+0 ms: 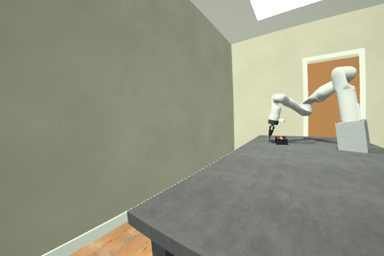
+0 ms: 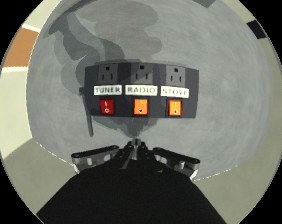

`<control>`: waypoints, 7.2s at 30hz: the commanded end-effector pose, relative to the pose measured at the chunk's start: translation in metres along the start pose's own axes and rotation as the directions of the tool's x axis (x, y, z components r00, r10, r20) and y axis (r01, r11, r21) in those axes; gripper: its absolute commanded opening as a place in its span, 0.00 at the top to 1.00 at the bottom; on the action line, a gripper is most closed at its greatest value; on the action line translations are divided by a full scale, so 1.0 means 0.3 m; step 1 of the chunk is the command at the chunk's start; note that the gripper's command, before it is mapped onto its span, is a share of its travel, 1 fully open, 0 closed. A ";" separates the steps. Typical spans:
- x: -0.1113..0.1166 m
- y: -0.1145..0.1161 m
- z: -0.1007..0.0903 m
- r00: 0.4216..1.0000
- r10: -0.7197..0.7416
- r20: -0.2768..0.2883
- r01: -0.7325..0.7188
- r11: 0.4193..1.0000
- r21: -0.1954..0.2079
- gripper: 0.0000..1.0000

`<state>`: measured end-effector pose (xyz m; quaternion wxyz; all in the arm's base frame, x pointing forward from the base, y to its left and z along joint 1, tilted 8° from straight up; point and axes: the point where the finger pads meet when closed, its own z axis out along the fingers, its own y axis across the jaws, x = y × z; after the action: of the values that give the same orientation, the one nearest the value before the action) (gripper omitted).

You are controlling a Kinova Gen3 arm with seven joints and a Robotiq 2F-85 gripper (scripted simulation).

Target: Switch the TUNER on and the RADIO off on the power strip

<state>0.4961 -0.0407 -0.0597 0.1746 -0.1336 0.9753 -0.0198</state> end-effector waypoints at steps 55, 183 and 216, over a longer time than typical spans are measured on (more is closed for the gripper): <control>-0.005 -0.002 0.006 1.000 -0.004 0.006 0.004 1.000 -0.002 1.00; -0.070 -0.005 -0.284 1.000 -0.003 0.006 0.003 1.000 -0.003 1.00; -0.070 -0.005 -0.284 1.000 -0.003 0.006 0.003 1.000 -0.003 0.00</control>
<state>0.4878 -0.0370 0.0258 0.1786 -0.1373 0.9742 -0.0167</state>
